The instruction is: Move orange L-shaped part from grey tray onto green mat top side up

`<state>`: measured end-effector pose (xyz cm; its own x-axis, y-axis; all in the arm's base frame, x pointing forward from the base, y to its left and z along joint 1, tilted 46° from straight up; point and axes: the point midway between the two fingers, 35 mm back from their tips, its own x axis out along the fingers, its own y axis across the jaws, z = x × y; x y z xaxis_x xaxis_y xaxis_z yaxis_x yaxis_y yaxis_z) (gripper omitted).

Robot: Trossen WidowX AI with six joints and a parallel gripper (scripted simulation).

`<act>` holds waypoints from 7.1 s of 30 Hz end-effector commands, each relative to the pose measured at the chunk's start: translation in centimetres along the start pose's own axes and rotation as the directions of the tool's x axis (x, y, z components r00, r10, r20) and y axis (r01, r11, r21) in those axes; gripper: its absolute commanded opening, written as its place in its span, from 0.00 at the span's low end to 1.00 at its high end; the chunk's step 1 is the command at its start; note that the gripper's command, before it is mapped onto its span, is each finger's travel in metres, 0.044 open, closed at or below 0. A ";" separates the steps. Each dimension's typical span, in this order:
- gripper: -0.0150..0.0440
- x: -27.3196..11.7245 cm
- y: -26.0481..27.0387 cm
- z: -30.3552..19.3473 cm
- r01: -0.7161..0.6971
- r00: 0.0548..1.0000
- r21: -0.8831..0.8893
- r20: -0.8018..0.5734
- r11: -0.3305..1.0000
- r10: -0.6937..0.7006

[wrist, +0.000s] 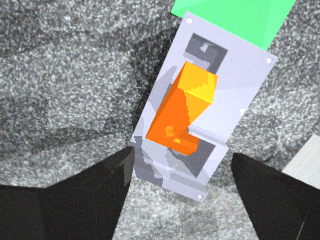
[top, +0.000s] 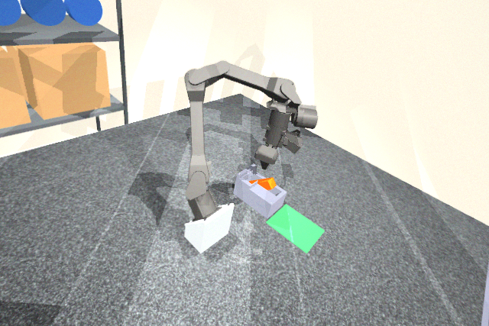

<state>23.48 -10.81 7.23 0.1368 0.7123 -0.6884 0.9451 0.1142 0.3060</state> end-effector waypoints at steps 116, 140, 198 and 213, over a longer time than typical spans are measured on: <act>0.25 0.8 -0.5 2.0 0.004 1.000 0.357 0.010 0.934 -0.008; 0.25 -1.5 -0.8 2.5 0.004 1.000 0.357 0.011 0.934 -0.009; 0.25 1.3 -7.9 17.0 0.003 1.000 0.355 0.020 0.935 -0.010; 0.25 3.6 -7.9 17.1 0.002 1.000 0.354 0.020 0.935 -0.010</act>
<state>21.53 -21.42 -8.61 0.1312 0.6931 -0.7088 0.9898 -0.1317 0.0544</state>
